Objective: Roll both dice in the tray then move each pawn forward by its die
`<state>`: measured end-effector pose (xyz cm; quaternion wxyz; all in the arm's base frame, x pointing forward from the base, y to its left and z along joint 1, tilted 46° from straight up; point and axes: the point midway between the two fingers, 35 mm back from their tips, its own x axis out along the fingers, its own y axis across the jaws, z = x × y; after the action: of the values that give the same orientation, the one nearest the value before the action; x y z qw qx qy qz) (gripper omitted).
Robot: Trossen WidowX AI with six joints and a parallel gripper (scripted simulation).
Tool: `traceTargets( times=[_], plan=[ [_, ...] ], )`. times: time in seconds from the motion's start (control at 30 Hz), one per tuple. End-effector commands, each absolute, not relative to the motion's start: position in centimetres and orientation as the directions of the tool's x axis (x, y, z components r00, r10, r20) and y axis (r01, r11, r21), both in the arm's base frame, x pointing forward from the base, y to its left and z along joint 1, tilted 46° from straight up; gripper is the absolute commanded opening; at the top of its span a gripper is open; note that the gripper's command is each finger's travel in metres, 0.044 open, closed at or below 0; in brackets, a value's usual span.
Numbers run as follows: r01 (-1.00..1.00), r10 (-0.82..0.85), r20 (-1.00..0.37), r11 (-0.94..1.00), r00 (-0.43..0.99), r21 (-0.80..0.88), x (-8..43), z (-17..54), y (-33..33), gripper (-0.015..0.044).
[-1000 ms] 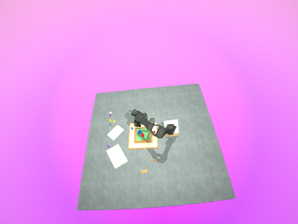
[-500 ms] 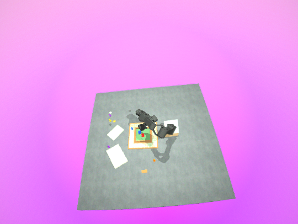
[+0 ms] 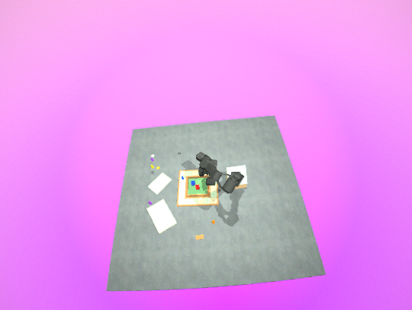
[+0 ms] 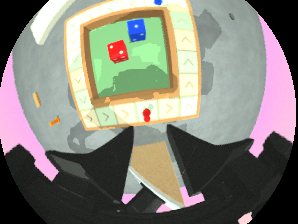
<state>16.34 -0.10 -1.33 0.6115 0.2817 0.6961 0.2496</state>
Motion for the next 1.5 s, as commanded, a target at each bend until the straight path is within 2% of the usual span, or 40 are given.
traceTargets(
  times=[0.0,1.37,1.47],
  plan=[
    [-0.05,0.703,-0.707,0.706,-0.079,0.707,15.7,-1.3,0.2,0.02],
    [-0.05,0.705,-0.705,0.703,-0.079,0.709,15.2,-5.2,4.2,0.02],
    [-0.05,0.705,-0.705,0.703,-0.079,0.709,15.2,-5.2,4.2,0.0121]
  ],
)
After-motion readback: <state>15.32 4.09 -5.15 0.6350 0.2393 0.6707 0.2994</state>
